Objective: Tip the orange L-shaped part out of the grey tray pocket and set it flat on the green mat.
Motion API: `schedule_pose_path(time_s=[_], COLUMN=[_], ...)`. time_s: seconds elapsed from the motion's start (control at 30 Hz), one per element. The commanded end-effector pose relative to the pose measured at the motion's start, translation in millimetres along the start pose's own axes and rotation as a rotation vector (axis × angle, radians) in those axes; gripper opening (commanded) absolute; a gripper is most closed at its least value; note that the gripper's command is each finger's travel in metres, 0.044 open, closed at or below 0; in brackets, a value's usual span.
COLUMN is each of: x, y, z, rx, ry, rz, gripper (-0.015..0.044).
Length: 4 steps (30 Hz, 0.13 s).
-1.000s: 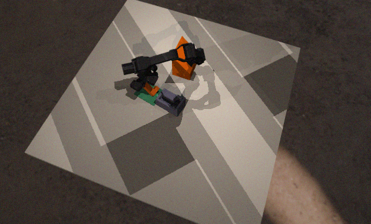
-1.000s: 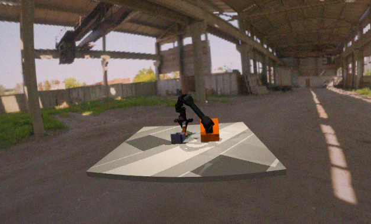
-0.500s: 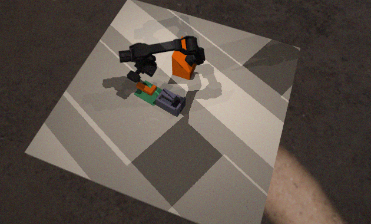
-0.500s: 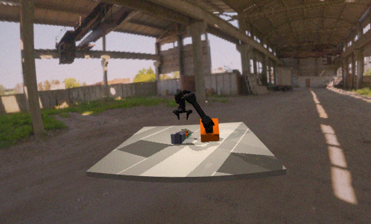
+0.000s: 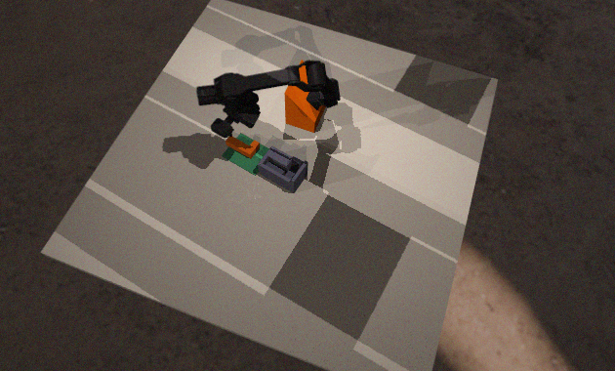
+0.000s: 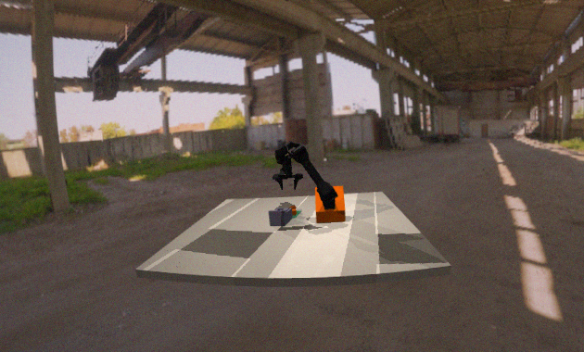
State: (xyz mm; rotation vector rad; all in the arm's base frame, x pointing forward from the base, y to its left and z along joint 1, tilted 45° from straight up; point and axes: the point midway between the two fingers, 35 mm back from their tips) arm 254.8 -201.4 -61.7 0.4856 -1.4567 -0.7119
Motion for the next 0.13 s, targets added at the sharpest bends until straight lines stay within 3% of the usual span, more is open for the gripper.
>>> schedule_pose_path(time_s=[0.0, 0.1], x=[0.6, 0.6], y=[-0.6, -0.6], z=[-0.5, -0.5], rx=[-0.001, -0.001], ry=[-0.003, -0.003], rz=[0.003, 0.003], gripper=[0.0400, 0.0400])
Point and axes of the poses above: the point midway between the two fingers, 35 mm back from their tips, its own x axis back along the fingers, its own z axis across the jaws, y = z × x, and after that the axes turned 3 degrees about x, right-handed
